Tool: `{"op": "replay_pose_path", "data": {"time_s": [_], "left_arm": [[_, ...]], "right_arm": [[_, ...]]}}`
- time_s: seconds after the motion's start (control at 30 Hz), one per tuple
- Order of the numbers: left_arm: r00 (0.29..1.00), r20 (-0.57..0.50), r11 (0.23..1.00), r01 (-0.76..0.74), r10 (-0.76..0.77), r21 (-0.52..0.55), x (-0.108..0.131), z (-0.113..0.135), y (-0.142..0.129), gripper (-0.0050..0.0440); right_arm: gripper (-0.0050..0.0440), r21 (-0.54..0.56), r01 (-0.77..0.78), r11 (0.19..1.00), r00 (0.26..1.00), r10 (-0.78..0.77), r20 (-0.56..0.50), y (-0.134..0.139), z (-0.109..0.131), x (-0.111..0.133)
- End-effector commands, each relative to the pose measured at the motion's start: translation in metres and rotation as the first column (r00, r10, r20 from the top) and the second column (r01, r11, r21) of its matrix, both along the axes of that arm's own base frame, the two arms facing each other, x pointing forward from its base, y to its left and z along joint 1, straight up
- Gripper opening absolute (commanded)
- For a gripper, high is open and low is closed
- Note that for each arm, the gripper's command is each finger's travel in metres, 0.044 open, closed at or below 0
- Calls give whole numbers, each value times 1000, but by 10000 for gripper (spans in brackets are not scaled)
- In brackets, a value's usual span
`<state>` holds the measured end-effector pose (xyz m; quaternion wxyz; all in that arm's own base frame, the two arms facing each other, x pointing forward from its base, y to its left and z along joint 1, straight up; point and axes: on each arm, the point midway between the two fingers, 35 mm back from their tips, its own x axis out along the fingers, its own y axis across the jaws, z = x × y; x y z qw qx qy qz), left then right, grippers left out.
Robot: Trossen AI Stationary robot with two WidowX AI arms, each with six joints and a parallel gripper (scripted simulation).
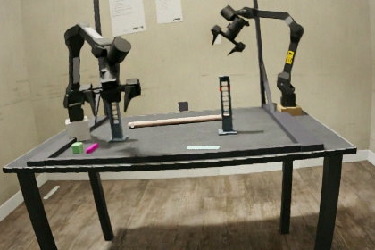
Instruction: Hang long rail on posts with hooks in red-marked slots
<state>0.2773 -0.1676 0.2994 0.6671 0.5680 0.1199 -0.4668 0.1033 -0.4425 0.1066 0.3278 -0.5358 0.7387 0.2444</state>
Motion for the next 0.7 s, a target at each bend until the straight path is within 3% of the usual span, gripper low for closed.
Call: {"op": "replay_pose_path", "data": {"time_s": [0.0,0.67], "left_arm": [[1000,19,1000,0,0,-9,-1,7,1,440],[1000,21,1000,-10,10,10,1,8,5,440]], "right_arm": [[440,-27,0,1000,1000,0,10,-2,12,1],[440,-36,-1,999,1000,2,26,2,17,7]]}}
